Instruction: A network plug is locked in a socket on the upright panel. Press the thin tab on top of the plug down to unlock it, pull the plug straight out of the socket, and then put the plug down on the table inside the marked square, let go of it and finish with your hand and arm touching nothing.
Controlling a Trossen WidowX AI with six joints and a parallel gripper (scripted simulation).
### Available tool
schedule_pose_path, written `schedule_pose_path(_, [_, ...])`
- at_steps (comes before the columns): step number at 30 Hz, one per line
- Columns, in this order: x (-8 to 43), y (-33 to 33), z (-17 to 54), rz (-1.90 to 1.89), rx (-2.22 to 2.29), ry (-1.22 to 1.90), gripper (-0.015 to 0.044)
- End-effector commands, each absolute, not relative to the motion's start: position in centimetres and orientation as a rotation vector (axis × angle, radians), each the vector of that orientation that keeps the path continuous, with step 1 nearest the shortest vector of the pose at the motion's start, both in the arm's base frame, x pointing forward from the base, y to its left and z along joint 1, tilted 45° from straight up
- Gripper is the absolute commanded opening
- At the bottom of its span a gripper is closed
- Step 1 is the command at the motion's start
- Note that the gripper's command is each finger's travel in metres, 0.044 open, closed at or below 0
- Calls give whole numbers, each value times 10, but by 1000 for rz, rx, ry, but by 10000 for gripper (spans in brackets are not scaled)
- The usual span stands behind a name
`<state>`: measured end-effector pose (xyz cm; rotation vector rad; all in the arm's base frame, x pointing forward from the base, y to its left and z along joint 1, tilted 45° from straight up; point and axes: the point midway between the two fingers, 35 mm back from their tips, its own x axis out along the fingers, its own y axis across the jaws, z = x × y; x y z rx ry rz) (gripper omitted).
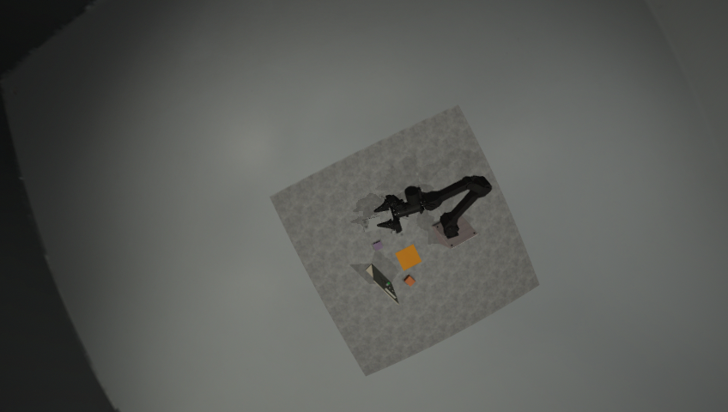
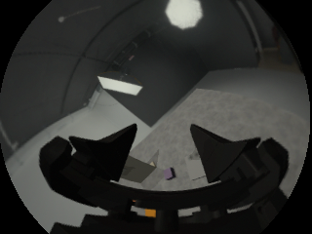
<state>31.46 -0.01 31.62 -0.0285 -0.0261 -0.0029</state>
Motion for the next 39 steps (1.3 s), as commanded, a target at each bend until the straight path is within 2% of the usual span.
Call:
schedule_pose_path(1, [315, 1, 315, 1, -24, -24, 374])
schedule_pose_path(9, [331, 39, 248, 153, 176, 103, 164])
schedule_pose_path(10, [331, 44, 239, 172, 203, 123, 156])
schedule_pose_path(19, [319, 90, 159, 318, 443, 326, 156])
schedule_pose_path(29, [276, 130, 82, 419, 690, 596, 156])
schedule_pose_path(39, [275, 133, 77, 423, 706, 616, 156])
